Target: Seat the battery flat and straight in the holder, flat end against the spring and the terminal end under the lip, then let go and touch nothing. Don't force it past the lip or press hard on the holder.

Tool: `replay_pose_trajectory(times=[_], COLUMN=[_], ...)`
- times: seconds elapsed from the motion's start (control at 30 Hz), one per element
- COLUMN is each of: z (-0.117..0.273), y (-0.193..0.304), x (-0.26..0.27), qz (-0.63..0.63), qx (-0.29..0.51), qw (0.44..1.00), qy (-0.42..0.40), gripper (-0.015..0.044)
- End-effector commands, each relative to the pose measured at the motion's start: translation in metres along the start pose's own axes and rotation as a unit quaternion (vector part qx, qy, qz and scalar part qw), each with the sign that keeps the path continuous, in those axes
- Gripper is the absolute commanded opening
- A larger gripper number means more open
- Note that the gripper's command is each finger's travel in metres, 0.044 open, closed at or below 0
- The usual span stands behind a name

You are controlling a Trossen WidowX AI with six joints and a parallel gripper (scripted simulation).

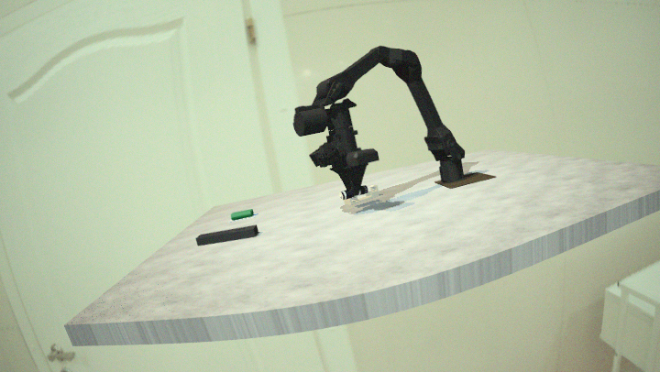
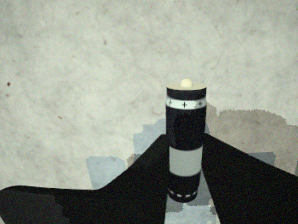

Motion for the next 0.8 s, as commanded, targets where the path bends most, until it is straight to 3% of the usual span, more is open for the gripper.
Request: replay_pose_trajectory(times=[0.0,0.37,0.77], z=[0.009,0.015,0.023], y=[0.001,0.021,0.051], x=[0.000,-0.031,-0.065], qz=[0.001,-0.281,-0.604], qx=[-0.002,-0.001,-0.001], qw=[1.000,0.960,0.797], qy=[0.001,0.002,0.003], gripper=[0.0059,0.0059,0.0059])
Point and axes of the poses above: the point midway between the two fingers, 35 mm back from their tips, its own z axis back along the fingers, its own x axis across the jaws, y = z × x, the point moved 5 cm from there along z, back along the fingers, and after that the axes turned 14 degrees about z, right-handed, at the moved point
